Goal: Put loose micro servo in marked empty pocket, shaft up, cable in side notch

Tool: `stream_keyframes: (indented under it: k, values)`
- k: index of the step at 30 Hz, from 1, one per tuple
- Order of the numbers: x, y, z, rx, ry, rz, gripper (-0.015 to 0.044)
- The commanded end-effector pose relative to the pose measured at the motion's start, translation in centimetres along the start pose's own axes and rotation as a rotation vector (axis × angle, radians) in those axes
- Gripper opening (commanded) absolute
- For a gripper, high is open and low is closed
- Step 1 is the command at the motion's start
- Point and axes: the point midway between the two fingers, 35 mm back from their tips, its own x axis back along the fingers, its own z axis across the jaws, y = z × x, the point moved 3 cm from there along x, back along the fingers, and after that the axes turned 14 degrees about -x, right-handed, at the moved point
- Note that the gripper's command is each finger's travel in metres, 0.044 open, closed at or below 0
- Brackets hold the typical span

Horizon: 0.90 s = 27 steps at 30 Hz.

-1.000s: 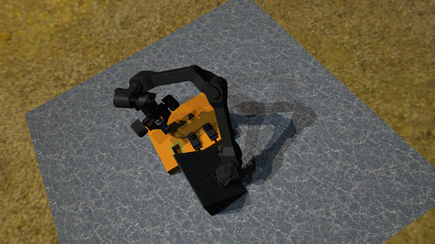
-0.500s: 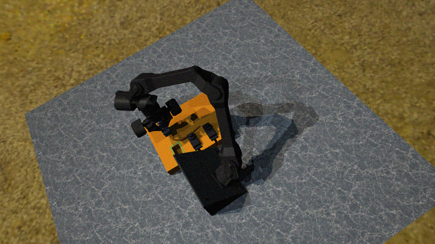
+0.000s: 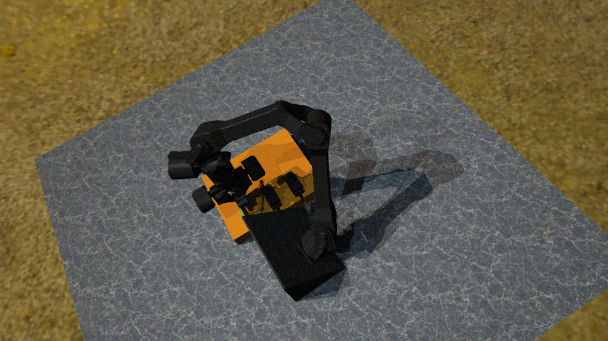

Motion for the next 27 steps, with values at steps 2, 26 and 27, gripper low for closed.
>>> stream_keyframes:
  k: [2, 26, 27]
  values:
    - [0.3, -2.2, -0.5, -0.012, 0.011, -0.005, 0.0000]
    - [-1.8, -2.9, -0.6, -0.028, 0.011, -0.005, 0.0000]
    - [-1.8, -2.9, -0.6, -0.028, 0.011, -0.005, 0.0000]
